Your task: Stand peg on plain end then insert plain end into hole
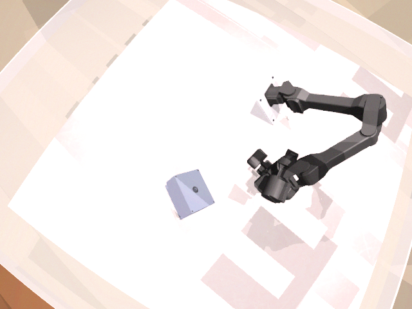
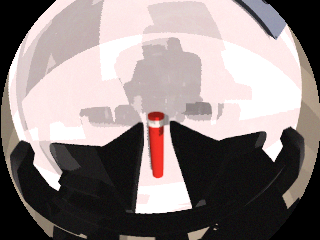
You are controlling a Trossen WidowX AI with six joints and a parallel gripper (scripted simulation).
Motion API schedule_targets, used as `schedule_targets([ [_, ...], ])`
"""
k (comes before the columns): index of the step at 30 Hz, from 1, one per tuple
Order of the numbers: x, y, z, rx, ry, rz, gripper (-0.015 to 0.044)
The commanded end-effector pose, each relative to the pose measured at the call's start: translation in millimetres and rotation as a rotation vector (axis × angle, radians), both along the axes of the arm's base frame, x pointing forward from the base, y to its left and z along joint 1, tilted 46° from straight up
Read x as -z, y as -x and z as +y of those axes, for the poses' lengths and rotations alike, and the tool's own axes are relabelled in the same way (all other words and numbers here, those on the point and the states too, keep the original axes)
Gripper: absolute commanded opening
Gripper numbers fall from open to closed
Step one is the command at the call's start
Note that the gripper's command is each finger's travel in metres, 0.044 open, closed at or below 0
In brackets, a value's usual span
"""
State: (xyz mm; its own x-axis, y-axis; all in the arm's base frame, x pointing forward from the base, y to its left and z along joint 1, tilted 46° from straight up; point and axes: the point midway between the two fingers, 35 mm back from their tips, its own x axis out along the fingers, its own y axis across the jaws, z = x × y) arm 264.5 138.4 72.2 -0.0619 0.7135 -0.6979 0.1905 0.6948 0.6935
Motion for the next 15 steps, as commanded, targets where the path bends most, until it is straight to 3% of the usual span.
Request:
schedule_targets([
  [1, 0.1, 0.1, 0.6, 0.003, -0.004, 0.003, 0.011],
  [10, 0.1, 0.1, 0.6, 0.003, -0.004, 0.003, 0.005],
  [15, 0.0, 0.1, 0.4, 0.003, -0.003, 0.001, 0.0049],
])
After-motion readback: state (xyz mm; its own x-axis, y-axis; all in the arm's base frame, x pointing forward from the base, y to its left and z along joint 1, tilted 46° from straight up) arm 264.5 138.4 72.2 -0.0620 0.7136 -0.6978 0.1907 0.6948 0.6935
